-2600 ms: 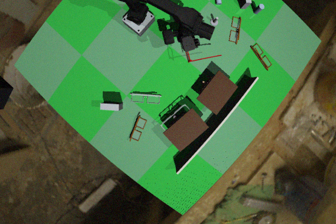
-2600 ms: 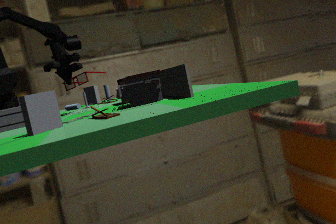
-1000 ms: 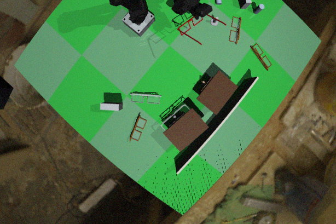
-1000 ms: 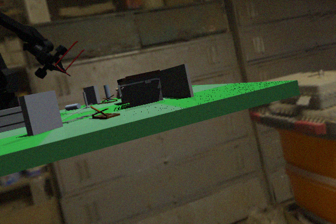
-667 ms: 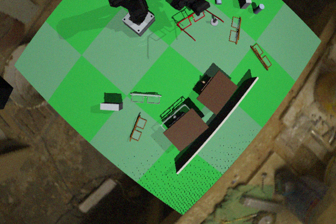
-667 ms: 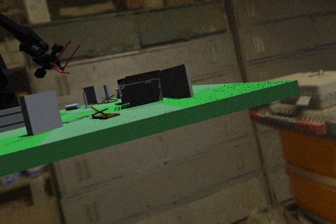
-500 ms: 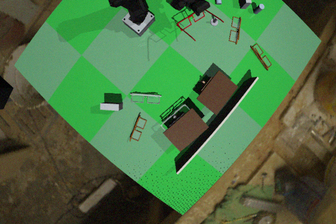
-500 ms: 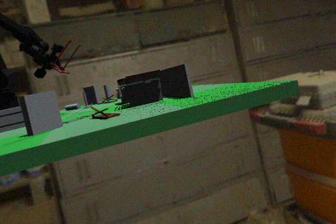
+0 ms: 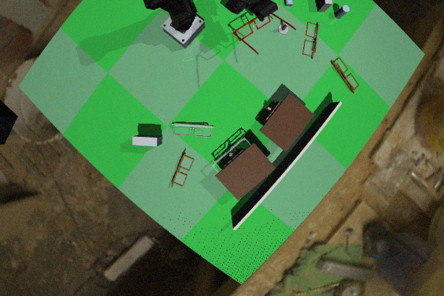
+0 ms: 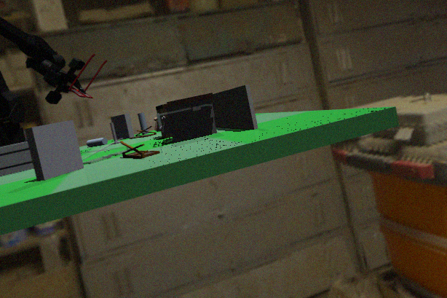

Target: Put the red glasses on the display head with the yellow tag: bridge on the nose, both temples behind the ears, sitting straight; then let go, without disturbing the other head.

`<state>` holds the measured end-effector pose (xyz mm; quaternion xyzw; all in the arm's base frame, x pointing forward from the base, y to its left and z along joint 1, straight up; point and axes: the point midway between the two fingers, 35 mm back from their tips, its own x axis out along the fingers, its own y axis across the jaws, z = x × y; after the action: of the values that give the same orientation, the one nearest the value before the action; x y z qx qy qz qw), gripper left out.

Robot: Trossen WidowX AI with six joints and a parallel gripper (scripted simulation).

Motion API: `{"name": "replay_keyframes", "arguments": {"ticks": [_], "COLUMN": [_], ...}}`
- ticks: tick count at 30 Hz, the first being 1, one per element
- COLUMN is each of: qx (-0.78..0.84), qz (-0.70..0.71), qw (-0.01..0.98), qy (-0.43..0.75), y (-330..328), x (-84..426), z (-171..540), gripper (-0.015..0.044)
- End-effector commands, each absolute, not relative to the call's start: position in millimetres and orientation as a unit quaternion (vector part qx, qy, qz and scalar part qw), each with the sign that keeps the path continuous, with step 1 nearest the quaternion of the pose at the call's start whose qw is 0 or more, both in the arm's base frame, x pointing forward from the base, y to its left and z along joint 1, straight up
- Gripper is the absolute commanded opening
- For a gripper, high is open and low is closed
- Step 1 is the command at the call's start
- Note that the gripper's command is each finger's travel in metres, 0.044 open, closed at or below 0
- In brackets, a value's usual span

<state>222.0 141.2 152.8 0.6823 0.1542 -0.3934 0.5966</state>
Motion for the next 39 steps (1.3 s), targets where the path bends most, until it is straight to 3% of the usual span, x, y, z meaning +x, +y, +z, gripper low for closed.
{"name": "replay_keyframes", "arguments": {"ticks": [1,39], "qx": [0.673,0.523], "qz": [-0.403,-0.545], "qw": [0.6,0.555], "qy": [0.16,0.349], "y": [137,34], "x": [225,263], "z": [150,100], "gripper": [0.0,0.0]}}
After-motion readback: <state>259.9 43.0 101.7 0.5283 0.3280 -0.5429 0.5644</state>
